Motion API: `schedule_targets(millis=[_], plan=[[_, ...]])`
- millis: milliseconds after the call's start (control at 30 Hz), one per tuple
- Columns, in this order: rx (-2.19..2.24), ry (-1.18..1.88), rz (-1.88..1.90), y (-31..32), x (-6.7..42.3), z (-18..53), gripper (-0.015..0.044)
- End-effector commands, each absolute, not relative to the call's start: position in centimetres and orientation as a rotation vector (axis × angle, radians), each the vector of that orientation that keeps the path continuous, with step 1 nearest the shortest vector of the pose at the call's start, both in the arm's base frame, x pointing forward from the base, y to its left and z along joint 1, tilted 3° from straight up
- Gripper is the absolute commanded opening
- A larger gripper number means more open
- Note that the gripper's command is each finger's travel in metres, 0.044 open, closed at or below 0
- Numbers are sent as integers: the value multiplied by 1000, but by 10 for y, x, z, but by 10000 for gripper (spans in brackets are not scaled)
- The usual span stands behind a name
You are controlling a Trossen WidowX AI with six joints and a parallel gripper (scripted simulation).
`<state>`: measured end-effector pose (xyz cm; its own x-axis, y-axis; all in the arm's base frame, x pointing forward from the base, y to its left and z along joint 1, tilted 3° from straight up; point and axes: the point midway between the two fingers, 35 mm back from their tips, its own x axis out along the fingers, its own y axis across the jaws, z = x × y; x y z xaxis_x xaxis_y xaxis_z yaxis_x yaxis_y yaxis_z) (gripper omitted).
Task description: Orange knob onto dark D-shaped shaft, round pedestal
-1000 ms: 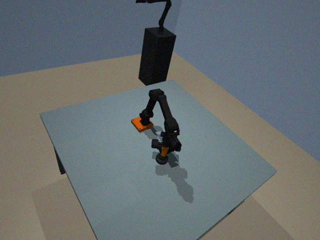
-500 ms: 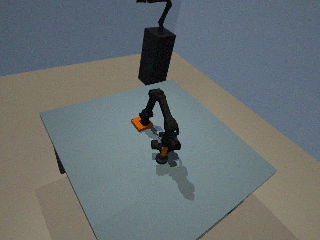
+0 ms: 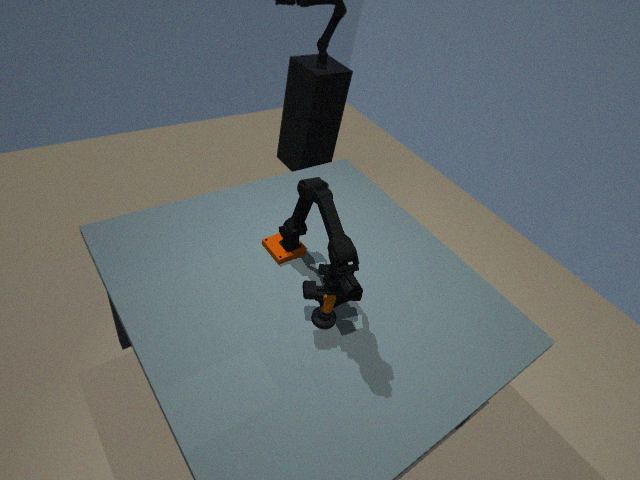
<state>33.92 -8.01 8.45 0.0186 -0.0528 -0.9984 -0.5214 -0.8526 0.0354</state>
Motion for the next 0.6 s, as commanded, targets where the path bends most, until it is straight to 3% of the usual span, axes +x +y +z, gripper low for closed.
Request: schedule_targets(millis=[0, 567], plan=[[-1966, 584, 1899, -81, 340, 84, 0], [-2092, 399, 2032, -80, 340, 86, 0]])
